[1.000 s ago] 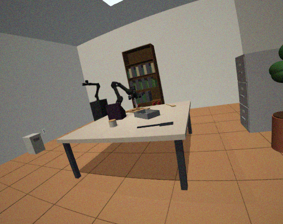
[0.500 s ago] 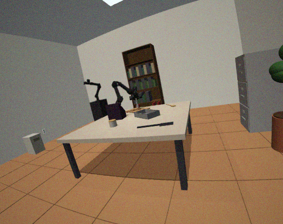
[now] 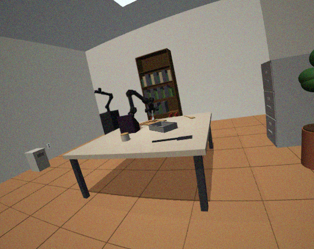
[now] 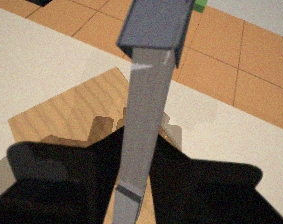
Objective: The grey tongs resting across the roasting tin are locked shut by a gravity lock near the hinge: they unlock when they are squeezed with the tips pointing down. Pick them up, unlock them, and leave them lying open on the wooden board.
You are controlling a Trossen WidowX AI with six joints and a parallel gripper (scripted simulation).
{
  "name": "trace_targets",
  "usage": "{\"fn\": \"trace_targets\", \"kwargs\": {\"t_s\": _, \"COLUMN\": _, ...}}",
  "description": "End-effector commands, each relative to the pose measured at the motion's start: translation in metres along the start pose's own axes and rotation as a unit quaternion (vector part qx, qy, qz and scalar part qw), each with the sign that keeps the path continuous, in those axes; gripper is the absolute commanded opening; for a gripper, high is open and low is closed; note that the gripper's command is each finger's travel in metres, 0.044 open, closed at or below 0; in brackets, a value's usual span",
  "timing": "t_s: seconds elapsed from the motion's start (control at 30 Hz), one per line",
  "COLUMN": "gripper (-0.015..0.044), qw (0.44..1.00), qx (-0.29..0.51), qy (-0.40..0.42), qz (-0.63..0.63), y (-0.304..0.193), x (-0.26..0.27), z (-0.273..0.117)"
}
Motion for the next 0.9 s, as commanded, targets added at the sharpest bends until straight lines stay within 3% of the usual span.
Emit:
{"fn": "trace_targets", "kwargs": {"t_s": 0.0, "gripper": -0.0150, "qw": 0.999, "qx": 0.035, "qy": -0.005, "qz": -0.004, "y": 0.006, "x": 0.000, "z": 0.008}}
{"fn": "trace_targets", "kwargs": {"t_s": 0.87, "gripper": -0.0150, "qw": 0.948, "qx": 0.306, "qy": 0.036, "qz": -0.081, "y": 0.028, "x": 0.030, "z": 0.034}}
Point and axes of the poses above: the point midway between the two fingers, 35 mm back from their tips, its own z axis out along the fingers, its own x axis across the jaws, y = z × x, the point moved 9 cm from there along -z, back along the fingers, and after that the axes turned 3 degrees about -z, right-handed, at the moved point
